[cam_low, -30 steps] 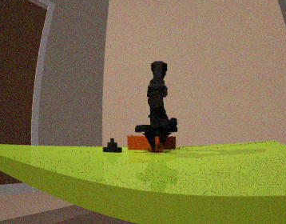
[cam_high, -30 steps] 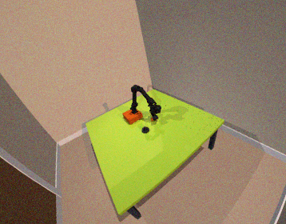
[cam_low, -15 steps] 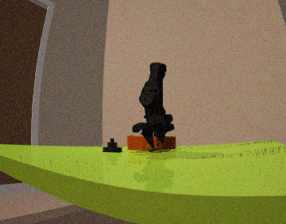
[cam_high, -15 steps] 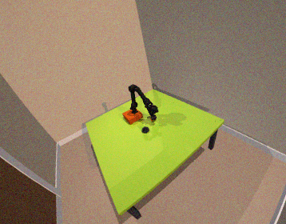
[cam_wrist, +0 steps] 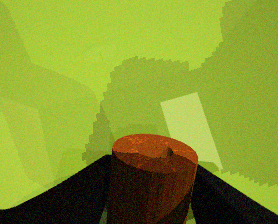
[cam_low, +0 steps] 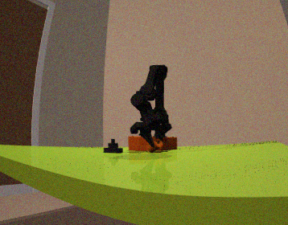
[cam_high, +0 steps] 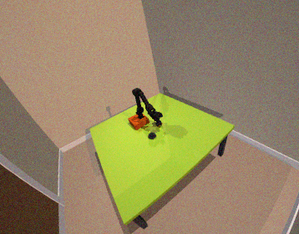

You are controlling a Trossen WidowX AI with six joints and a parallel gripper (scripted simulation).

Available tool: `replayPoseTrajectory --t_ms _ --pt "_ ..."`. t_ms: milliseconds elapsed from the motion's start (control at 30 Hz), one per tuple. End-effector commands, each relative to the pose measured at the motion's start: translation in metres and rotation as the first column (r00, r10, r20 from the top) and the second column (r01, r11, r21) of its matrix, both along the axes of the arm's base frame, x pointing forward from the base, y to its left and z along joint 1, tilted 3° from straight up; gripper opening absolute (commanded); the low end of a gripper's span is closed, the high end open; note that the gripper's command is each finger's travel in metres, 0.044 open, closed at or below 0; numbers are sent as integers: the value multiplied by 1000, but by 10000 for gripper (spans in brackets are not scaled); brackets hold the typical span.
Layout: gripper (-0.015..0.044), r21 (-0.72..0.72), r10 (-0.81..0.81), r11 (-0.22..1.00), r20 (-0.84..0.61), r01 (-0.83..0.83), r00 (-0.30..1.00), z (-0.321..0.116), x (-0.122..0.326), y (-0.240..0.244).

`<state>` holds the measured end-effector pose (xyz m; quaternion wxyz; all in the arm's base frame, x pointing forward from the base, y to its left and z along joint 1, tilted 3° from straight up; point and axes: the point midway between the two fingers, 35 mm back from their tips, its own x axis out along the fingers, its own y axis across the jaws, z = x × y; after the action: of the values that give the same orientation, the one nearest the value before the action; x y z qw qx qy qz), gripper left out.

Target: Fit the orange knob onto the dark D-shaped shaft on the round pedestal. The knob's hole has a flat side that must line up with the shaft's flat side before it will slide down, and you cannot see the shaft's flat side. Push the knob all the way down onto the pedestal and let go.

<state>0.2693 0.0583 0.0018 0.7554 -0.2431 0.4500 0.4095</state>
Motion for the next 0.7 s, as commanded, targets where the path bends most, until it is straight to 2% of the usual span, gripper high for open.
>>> replayPoseTrajectory --t_ms 0,667 --pt "179 50 1 999 41 -3 999 2 -3 -4" --pt "179 310 -31 950 211 -37 977 2 -15 -22"
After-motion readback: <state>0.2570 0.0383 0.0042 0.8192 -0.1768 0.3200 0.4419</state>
